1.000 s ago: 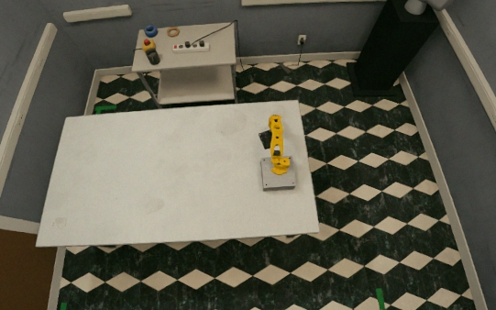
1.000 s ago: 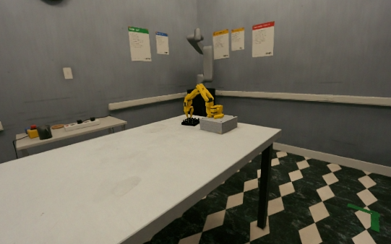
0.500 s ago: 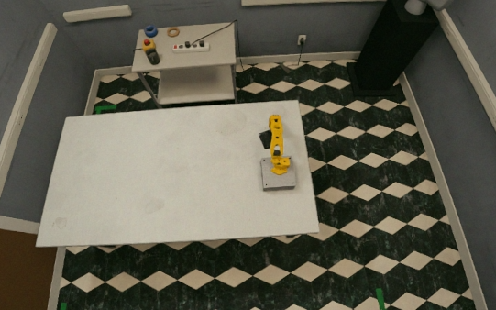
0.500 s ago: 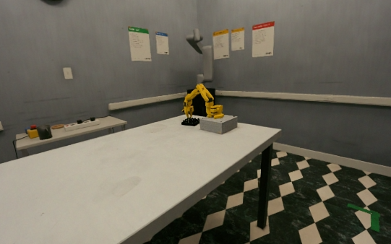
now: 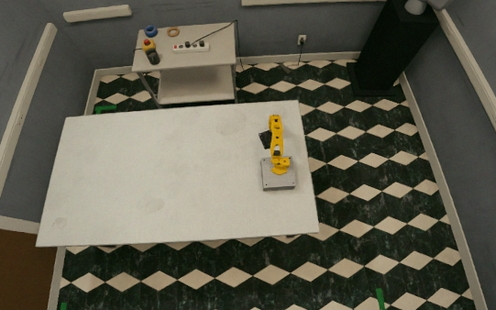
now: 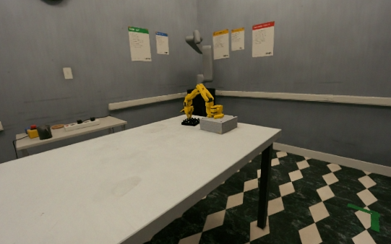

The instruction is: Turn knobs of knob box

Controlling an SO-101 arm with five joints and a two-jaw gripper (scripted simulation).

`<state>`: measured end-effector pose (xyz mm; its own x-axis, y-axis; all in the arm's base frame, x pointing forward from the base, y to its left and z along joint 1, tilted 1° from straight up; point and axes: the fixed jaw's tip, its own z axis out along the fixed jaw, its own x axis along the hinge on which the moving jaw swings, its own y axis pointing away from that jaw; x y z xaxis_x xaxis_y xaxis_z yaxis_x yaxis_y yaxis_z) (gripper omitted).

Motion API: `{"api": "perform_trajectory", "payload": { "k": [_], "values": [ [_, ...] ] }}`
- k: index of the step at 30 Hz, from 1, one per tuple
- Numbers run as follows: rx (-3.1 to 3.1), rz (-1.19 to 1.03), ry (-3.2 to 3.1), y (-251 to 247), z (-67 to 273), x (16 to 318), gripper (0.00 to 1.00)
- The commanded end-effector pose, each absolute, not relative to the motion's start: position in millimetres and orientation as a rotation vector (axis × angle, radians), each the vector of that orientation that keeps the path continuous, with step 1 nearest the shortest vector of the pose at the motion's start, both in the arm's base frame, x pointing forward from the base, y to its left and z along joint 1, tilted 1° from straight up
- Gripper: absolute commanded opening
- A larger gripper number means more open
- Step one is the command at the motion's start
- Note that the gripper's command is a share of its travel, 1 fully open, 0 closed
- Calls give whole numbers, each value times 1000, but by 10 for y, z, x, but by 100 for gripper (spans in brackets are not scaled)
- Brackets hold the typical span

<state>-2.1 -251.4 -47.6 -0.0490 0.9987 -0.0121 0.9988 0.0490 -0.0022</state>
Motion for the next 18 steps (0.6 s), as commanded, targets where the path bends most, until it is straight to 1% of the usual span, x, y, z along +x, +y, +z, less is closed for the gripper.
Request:
{"api": "perform_trajectory", "payload": {
  "k": [1,18],
  "values": [
    [2097,8,2345,-2474,-499,-22,1],
    [1773,9,2598,-2460,-499,-26,1]
  ]
}}
